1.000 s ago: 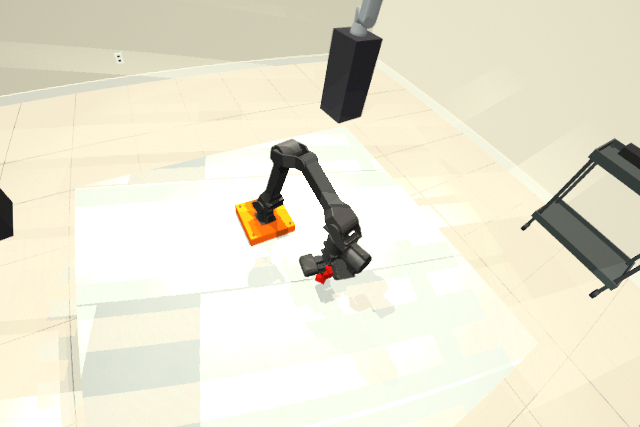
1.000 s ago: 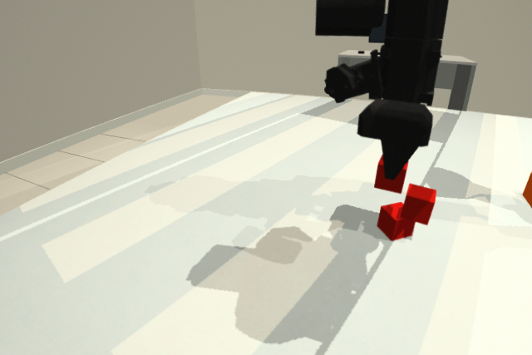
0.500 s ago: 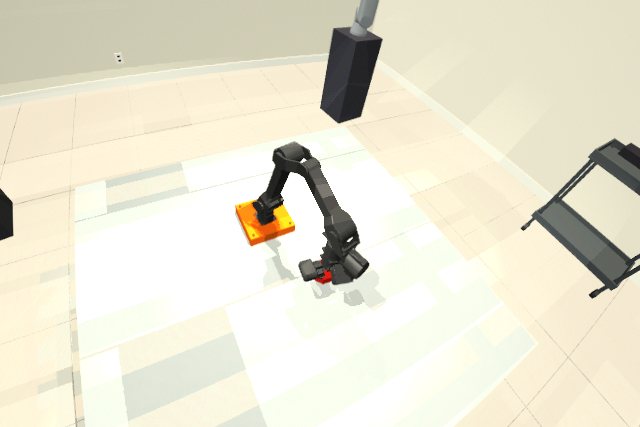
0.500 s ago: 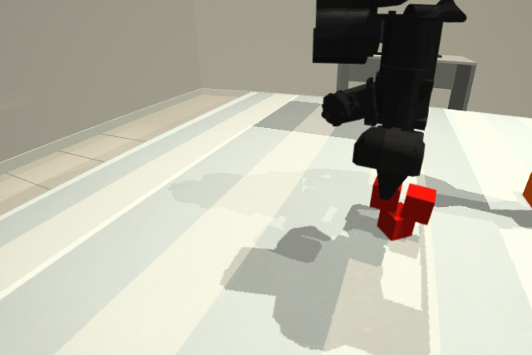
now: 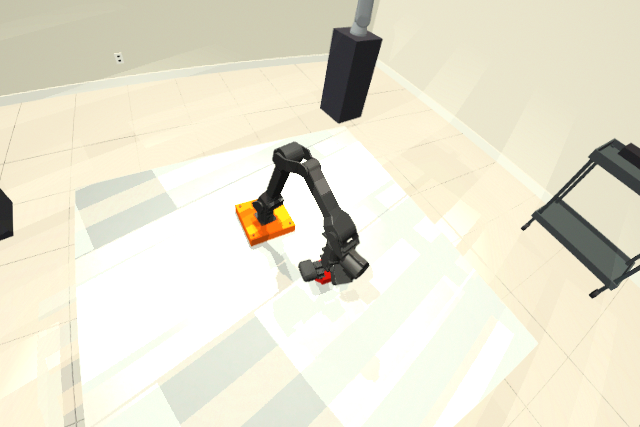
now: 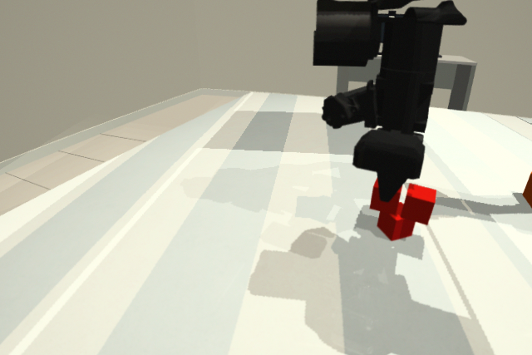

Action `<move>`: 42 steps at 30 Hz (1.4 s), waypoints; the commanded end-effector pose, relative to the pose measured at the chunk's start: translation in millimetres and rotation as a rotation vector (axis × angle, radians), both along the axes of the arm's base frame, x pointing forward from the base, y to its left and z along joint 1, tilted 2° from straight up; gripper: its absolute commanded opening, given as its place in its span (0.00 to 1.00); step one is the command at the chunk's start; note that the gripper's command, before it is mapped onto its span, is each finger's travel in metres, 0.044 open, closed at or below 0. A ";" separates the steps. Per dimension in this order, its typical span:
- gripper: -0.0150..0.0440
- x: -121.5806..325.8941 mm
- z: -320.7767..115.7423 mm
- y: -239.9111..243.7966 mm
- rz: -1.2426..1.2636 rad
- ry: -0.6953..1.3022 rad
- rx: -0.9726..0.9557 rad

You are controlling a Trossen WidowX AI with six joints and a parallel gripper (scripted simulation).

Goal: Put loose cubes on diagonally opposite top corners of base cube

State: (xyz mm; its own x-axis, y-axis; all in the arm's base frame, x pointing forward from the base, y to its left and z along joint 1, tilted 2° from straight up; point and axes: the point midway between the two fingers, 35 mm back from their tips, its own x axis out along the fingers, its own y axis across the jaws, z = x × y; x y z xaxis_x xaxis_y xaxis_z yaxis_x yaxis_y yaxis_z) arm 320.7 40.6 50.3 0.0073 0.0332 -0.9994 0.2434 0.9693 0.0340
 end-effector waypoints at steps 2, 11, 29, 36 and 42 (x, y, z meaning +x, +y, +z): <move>0.43 -0.4 -0.7 0.9 -0.002 0.001 0.005; 0.60 -0.4 -0.7 0.9 -0.002 0.001 0.005; 0.60 -0.4 22.1 -0.8 0.000 0.001 0.000; 0.60 -0.5 32.9 -1.3 0.000 0.001 0.000; 0.60 -0.5 42.4 -1.6 0.000 0.001 0.000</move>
